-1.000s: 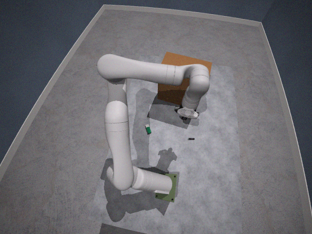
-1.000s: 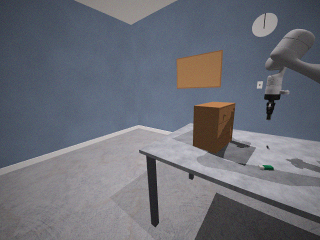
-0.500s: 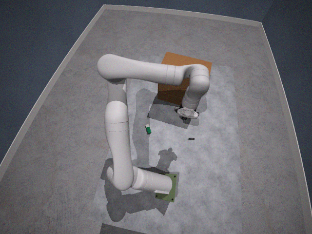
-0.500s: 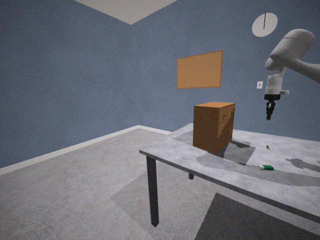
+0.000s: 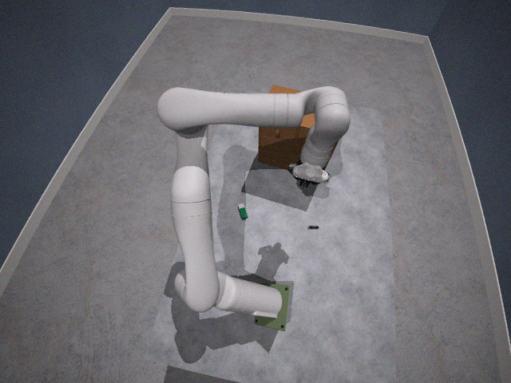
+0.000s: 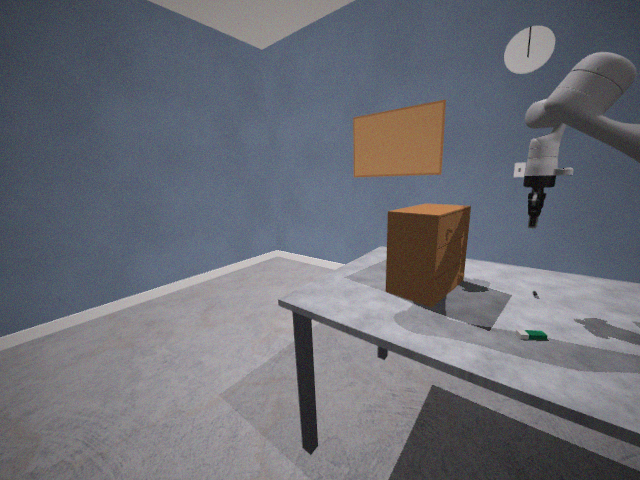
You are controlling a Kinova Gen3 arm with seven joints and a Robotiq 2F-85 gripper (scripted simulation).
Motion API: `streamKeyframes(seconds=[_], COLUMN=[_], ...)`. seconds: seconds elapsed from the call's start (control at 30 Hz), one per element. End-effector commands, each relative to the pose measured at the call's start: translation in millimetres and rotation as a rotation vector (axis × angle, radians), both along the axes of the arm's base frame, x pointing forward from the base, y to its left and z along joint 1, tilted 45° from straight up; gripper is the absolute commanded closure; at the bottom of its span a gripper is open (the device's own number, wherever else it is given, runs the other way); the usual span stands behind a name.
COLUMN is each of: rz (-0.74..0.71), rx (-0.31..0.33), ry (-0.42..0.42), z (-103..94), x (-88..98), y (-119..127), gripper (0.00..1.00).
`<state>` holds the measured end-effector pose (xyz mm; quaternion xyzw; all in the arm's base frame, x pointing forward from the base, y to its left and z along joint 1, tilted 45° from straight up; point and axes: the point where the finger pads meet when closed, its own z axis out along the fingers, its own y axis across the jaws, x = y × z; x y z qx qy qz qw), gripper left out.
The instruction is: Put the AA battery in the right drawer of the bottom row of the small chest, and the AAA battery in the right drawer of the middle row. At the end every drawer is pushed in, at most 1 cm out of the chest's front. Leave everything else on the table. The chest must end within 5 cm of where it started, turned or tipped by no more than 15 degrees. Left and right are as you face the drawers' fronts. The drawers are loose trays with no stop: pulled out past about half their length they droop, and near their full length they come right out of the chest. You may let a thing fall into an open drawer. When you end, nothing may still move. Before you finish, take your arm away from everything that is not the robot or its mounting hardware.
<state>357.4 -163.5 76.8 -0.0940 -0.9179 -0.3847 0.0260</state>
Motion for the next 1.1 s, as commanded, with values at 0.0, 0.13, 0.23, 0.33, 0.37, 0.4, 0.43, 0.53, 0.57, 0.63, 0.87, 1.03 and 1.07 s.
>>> streamKeyframes(seconds=[0.0,0.13,0.23,0.33,0.37,0.4,0.43,0.53,0.57,0.63,0.87,1.03,1.07], rz=[-0.002,-0.005,-0.006,-0.010,-0.012,-0.014,-0.017,-0.026,-0.030,-0.039,-0.066,-0.100,-0.108], rx=[-0.002,-0.002,-0.003,-0.004,-0.004,-0.005,-0.006,-0.008,-0.009,-0.012,-0.019,-0.028,-0.031], ry=[-0.002,-0.005,-0.006,-0.010,-0.012,-0.014,-0.017,-0.026,-0.030,-0.038,-0.064,-0.098,-0.105], z=[0.3,0.1,0.0,-0.5,-0.8,-1.0,-1.3,-2.3,-2.7,-3.6,-6.6,-10.3,-11.1], x=[0.2,0.4,0.6,1.1,1.3,1.6,1.8,2.9,3.3,4.2,7.2,11.0,11.8], y=[-1.7,-1.5,-1.4,-1.1,-0.9,-0.7,-0.5,0.2,0.5,1.2,3.4,6.1,6.7], gripper=[1.00,1.00,1.00,1.00,1.00,1.00,1.00,1.00,1.00,1.00,1.00,1.00,1.00])
